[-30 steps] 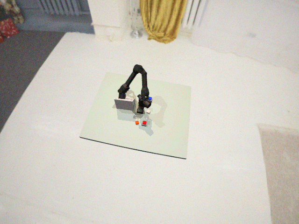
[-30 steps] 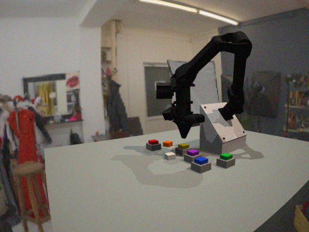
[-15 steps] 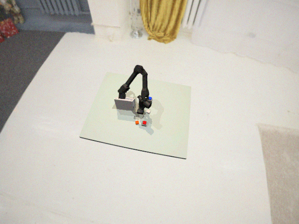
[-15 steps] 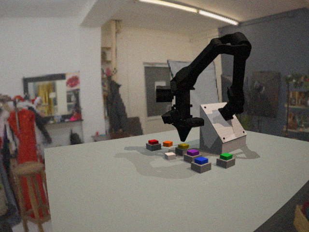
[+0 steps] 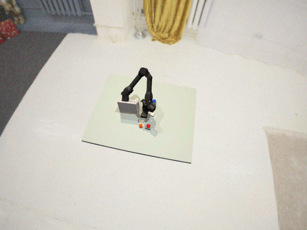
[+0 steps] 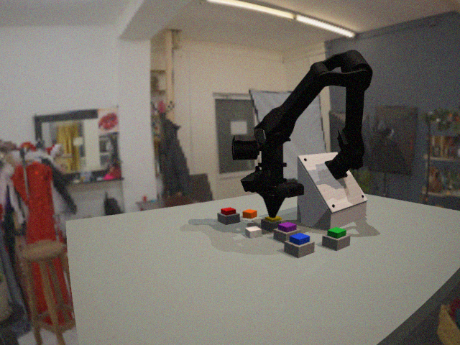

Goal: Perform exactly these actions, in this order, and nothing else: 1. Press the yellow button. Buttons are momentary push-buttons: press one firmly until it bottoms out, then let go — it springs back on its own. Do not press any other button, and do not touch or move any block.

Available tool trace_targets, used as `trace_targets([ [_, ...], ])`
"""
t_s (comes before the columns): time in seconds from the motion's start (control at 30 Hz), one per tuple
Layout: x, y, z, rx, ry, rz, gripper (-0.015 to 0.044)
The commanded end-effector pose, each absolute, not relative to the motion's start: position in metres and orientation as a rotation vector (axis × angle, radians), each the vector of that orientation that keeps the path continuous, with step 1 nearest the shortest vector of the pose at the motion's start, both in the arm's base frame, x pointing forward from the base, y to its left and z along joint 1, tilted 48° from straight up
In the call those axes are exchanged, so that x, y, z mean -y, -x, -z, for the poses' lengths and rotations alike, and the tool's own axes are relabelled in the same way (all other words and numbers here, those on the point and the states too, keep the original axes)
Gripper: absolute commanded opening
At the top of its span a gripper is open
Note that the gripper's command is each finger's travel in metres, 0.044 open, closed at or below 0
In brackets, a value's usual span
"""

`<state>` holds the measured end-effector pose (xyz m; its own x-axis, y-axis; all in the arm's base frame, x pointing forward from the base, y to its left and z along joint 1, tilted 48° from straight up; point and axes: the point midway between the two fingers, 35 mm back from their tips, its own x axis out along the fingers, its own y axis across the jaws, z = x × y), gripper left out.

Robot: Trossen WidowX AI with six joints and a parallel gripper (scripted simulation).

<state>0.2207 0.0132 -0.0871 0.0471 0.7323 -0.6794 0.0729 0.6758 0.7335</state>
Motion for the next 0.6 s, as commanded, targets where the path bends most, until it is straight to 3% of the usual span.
trace_targets([
  [0.0,-0.016,-0.218,0.088,-1.465,-0.724,-0.573,0.002],
  [0.57,0.008,-0.217,0.067,-1.465,-0.721,-0.572,0.002],
])
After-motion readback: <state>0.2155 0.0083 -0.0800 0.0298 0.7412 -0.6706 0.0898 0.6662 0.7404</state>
